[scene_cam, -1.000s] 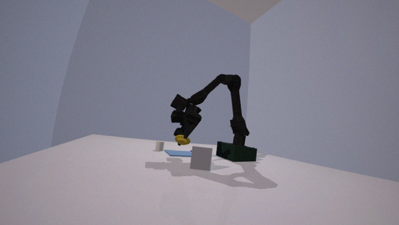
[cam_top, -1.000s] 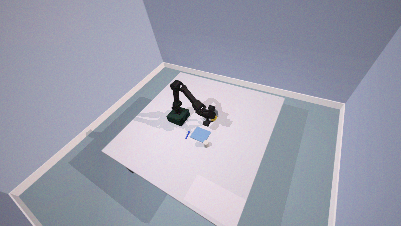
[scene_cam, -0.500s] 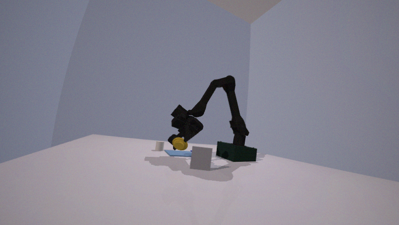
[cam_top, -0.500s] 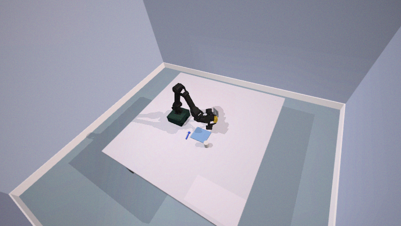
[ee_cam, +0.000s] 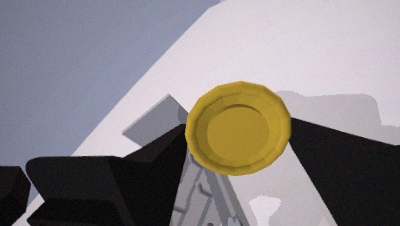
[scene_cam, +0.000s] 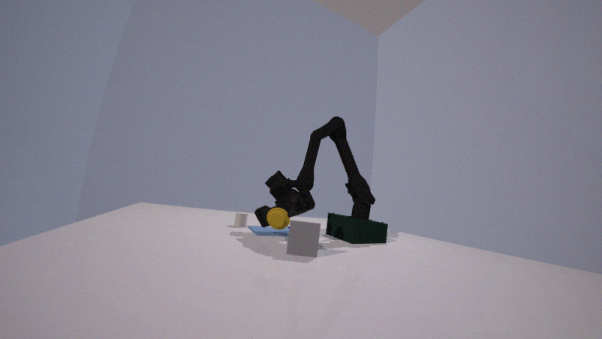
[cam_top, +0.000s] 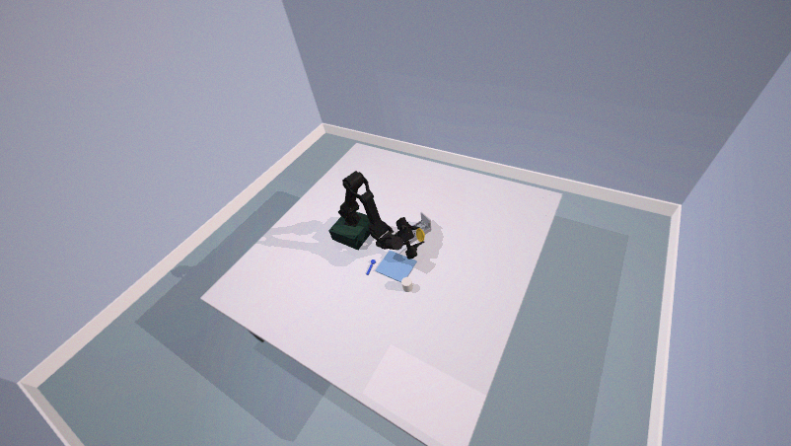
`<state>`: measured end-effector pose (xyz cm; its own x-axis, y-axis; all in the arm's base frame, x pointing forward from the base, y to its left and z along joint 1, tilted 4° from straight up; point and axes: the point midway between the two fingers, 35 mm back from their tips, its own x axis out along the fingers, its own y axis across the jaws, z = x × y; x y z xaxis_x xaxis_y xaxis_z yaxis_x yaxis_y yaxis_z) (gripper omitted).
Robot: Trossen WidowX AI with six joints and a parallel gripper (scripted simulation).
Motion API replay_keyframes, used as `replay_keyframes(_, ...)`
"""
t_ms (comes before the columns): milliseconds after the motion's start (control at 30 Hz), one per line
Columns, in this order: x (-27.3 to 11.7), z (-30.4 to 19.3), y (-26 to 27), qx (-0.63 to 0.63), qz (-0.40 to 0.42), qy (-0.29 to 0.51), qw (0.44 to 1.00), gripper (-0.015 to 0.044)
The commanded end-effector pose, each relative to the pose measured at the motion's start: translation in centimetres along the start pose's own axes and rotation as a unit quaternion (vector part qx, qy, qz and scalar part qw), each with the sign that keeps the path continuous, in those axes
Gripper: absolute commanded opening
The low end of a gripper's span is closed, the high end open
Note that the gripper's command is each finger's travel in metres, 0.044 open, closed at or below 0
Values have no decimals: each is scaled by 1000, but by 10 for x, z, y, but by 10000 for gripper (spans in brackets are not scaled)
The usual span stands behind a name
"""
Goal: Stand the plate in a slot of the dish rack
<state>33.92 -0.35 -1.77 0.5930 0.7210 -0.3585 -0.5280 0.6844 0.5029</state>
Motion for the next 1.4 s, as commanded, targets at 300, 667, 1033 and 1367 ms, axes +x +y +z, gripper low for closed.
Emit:
replay_keyframes(300,-20,-16,29,-147,68,-87,983,0)
replay_keyframes(667,-37,-25,58,-259,109,-144,949,0)
replay_keyframes(1033,-37,-26,58,-261,109,-144,948,0)
replay_keyframes(1367,-24,-39,53,-261,110,-137,949,0)
